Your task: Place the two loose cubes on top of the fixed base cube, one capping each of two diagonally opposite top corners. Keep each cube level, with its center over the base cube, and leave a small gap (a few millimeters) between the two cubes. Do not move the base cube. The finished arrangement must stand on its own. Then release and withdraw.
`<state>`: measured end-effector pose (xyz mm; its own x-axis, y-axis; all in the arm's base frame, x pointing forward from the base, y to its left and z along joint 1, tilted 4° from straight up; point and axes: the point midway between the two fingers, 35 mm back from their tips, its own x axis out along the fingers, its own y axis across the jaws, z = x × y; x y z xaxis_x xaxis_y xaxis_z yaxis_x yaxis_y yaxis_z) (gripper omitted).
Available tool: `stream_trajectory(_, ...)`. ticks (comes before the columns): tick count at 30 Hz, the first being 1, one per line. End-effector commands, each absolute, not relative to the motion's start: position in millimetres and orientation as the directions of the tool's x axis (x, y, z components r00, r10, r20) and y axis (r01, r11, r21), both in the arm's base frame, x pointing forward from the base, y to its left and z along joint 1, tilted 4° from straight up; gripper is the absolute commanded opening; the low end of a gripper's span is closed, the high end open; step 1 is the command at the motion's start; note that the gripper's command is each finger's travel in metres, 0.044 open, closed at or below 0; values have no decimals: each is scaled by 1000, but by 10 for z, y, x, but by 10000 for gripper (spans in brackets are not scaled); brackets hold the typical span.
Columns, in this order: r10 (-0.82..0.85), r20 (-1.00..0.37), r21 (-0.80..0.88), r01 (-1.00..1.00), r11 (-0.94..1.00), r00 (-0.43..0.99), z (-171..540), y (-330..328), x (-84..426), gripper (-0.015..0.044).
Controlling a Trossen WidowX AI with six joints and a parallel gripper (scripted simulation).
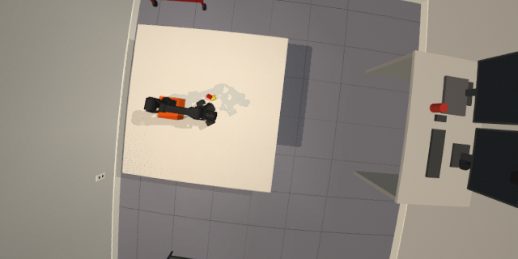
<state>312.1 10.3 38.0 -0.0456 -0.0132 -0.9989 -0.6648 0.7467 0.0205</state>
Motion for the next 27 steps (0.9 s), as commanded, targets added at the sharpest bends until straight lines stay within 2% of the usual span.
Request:
stream_trajectory(1, -16, -999, 15, -652, 758, -42, 421, 121, 3127, 105)
stream_trajectory(15, -11, -999, 4, -356, 934, -41, 391, 548, 3139, 105)
stream_trajectory(27, -9, -999, -6, -56, 998, -41, 371, 902, 3109, 105)
